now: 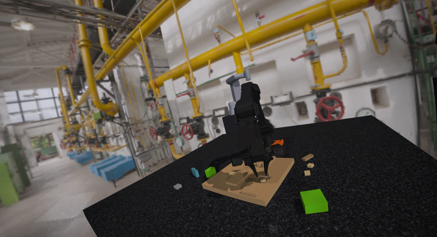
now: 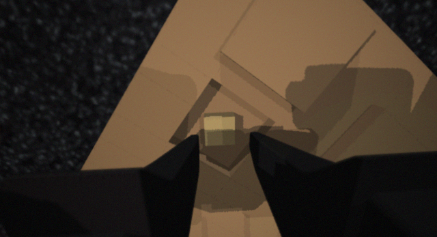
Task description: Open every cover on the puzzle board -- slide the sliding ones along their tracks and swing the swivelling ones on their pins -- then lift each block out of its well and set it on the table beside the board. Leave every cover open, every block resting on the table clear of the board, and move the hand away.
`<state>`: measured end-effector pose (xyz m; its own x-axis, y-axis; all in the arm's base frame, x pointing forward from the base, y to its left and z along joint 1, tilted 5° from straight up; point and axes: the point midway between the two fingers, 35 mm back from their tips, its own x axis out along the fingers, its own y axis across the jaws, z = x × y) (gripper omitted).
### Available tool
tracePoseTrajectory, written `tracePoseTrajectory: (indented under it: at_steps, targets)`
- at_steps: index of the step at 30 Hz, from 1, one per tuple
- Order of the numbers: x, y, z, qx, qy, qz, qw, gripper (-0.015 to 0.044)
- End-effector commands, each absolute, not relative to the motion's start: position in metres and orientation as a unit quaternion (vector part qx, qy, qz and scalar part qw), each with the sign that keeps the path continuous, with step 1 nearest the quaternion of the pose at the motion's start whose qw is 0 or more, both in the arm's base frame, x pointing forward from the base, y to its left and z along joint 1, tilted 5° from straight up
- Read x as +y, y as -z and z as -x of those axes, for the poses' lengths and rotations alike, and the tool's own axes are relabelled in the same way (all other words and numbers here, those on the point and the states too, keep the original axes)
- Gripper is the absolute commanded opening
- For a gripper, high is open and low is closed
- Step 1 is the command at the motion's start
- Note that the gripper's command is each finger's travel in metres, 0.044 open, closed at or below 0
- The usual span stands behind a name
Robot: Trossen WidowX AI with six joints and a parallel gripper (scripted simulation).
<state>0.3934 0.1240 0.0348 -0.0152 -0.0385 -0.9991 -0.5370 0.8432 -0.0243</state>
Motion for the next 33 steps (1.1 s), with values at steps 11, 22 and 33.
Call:
tracePoseTrajectory:
  at_steps: [11,22,33]
  targets:
    - [0.123,-0.022,-0.392,0.689,-0.186,0.212,0.667,0.0144]
    - [0.123,-0.021,-0.392,0.689,-0.186,0.212,0.667,0.0144]
    - [0.122,-0.011,-0.391,0.689,-0.186,0.212,0.667,0.0144]
